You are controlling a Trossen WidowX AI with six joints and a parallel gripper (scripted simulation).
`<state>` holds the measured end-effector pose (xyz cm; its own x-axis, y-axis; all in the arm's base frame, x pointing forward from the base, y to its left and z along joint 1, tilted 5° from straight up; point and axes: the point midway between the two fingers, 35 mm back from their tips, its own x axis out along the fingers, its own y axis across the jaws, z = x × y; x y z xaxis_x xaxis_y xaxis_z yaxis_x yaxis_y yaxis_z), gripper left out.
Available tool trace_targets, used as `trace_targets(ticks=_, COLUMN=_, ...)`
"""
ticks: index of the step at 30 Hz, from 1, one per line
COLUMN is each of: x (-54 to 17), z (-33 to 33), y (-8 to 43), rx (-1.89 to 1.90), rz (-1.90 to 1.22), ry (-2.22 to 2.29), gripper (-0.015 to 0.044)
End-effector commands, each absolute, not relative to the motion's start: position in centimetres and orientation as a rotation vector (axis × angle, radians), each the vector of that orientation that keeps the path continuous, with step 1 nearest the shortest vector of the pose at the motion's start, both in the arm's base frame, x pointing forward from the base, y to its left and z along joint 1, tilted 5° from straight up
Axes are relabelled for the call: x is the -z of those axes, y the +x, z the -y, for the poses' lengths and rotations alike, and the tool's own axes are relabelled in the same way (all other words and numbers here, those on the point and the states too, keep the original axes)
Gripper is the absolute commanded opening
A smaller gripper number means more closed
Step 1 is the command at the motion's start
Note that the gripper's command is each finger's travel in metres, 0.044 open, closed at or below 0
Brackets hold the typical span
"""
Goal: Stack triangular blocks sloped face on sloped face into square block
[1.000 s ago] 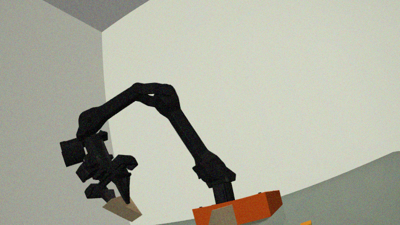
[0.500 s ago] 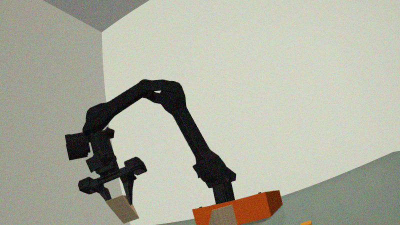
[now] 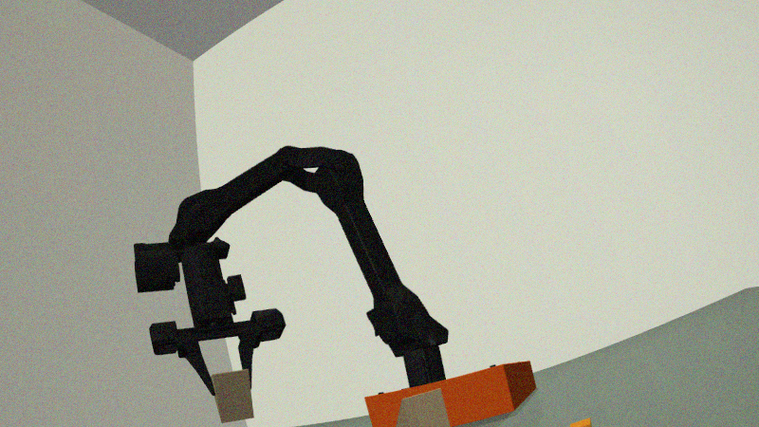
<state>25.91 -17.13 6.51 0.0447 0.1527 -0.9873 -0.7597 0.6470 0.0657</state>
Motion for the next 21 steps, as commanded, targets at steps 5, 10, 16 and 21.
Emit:
trace_targets(ticks=5, x=-6.9, z=16.4, y=25.9, rx=-0.776, rz=-1.346, ry=-0.604, gripper=0.0)
trace_targets(ticks=10, x=-7.8, z=14.1, y=26.0, rx=-0.776, rz=-1.347, ry=-0.604, gripper=0.0)
trace_targets(ticks=16, x=-8.9, z=11.4, y=25.9, rx=-0.776, rz=-1.347, ry=-0.604, gripper=0.0)
trace_targets(ticks=21, x=-9.7, z=9.1, y=25.5, rx=-0.776, rz=-1.347, ry=-0.603, gripper=0.0)
